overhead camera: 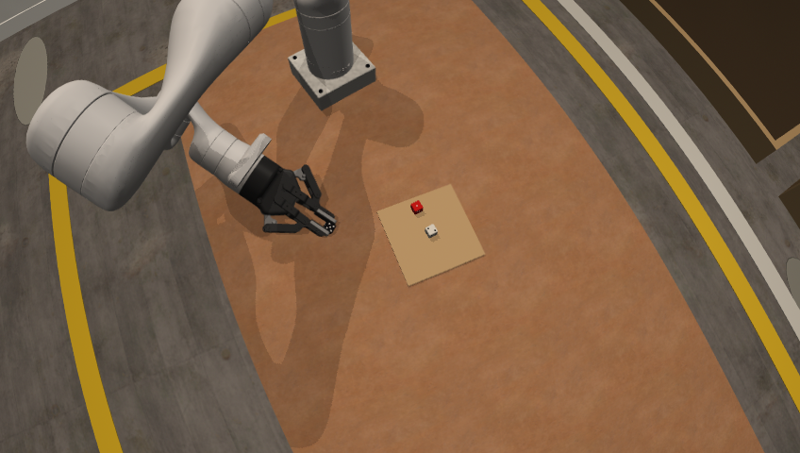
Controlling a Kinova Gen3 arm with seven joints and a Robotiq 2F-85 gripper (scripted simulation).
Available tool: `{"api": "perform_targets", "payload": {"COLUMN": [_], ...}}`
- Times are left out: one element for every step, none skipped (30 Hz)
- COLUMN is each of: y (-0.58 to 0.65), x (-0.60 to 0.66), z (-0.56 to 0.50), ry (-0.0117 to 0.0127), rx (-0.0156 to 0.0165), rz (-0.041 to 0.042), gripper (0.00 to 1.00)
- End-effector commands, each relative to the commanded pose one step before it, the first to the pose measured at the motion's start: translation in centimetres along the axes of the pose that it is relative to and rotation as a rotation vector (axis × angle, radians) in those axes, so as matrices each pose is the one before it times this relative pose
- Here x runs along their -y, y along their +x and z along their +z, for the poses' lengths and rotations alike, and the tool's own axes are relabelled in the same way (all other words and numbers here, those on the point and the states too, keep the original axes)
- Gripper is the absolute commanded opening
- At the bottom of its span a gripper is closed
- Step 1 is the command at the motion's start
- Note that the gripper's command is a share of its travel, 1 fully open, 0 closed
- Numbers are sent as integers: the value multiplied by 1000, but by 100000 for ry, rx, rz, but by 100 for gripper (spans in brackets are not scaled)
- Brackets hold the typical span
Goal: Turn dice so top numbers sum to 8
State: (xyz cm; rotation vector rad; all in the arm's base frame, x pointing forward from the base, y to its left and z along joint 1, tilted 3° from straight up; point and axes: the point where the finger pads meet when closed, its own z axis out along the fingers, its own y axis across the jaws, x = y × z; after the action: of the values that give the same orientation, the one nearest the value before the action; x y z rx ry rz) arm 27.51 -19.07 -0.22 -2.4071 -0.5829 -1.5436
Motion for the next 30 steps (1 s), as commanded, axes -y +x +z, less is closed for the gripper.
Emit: {"api": "perform_targets", "payload": {"y": [49, 0, 0, 0, 0, 0, -3, -7, -12, -18, -25, -31, -38, -45, 0, 0, -50, -55, -59, -63, -65, -65, -65, -63, -60, -56, -51, -45, -39, -32], "x": [-32, 0, 0, 0, 0, 0, 0, 0, 0, 0, 0, 0, 0, 0, 0, 0, 0, 0, 0, 0, 0, 0, 0, 0, 0, 0, 0, 0, 0, 0], "z": [-18, 0, 0, 0, 0, 0, 1, 3, 6, 10, 13, 17, 20, 24, 0, 0, 27, 30, 32, 33, 34, 35, 35, 34, 32, 30, 27, 24, 21, 17], "ry": [-64, 0, 0, 0, 0, 0, 0, 0, 0, 0, 0, 0, 0, 0, 0, 0, 0, -1, -1, 0, 0, 0, 0, 0, 0, 0, 0, 0, 0, 0], "rx": [-45, 0, 0, 0, 0, 0, 0, 0, 0, 0, 0, 0, 0, 0, 0, 0, 0, 0, 0, 0, 0, 0, 0, 0, 0, 0, 0, 0, 0, 0], "rz": [-89, 0, 0, 0, 0, 0, 0, 0, 0, 0, 0, 0, 0, 0, 0, 0, 0, 0, 0, 0, 0, 0, 0, 0, 0, 0, 0, 0, 0, 0], "gripper": [11, 11, 11, 11, 11, 11, 11, 11, 11, 11, 11, 11, 11, 11, 11, 11, 11, 11, 11, 11, 11, 11, 11, 11, 11, 11, 11, 11, 11, 11]}}
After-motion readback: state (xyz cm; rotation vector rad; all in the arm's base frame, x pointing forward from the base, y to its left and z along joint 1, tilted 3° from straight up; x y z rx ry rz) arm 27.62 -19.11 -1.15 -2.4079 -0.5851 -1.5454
